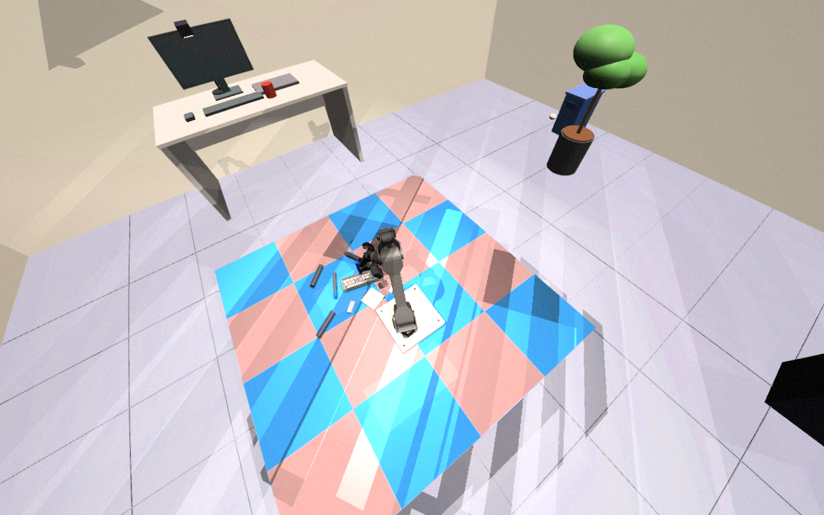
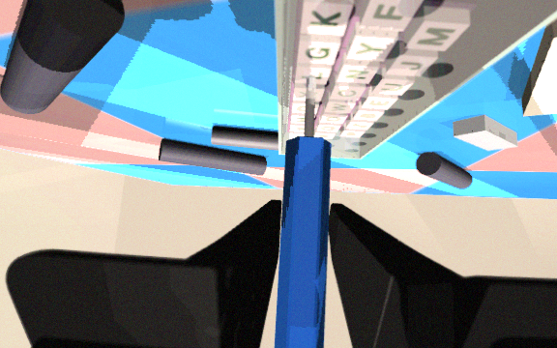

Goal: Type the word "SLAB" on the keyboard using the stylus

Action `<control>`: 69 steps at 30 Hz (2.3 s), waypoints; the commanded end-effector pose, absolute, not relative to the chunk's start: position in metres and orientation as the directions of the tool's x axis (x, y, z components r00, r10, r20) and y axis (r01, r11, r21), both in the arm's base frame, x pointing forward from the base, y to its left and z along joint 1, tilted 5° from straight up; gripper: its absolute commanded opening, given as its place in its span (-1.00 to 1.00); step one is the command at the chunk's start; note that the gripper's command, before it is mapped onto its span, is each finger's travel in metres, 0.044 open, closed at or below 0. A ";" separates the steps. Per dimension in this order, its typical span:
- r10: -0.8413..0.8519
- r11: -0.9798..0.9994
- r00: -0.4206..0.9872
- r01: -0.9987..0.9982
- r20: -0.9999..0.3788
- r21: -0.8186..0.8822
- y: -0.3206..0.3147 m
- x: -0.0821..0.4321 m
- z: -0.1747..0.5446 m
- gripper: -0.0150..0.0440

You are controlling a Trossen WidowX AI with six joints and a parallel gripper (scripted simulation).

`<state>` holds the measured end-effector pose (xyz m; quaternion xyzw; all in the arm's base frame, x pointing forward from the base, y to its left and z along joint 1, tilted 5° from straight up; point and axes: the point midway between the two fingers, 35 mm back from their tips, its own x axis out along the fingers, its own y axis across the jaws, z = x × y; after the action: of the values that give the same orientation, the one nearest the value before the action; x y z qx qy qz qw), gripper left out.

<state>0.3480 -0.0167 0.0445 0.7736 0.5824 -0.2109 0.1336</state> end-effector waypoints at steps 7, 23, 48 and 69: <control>0.847 -0.288 0.232 0.957 -0.478 -0.045 -0.016 0.347 0.039 -0.22; 0.847 -0.288 0.233 0.957 -0.479 -0.044 -0.017 0.349 0.078 -0.22; 0.844 -0.290 0.233 0.956 -0.483 -0.046 0.041 0.357 0.080 -0.49; 0.851 -0.287 0.232 0.957 -0.471 -0.047 0.068 0.355 0.065 -0.49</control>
<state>0.3568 0.0671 0.0691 0.7748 0.5830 -0.2067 0.1306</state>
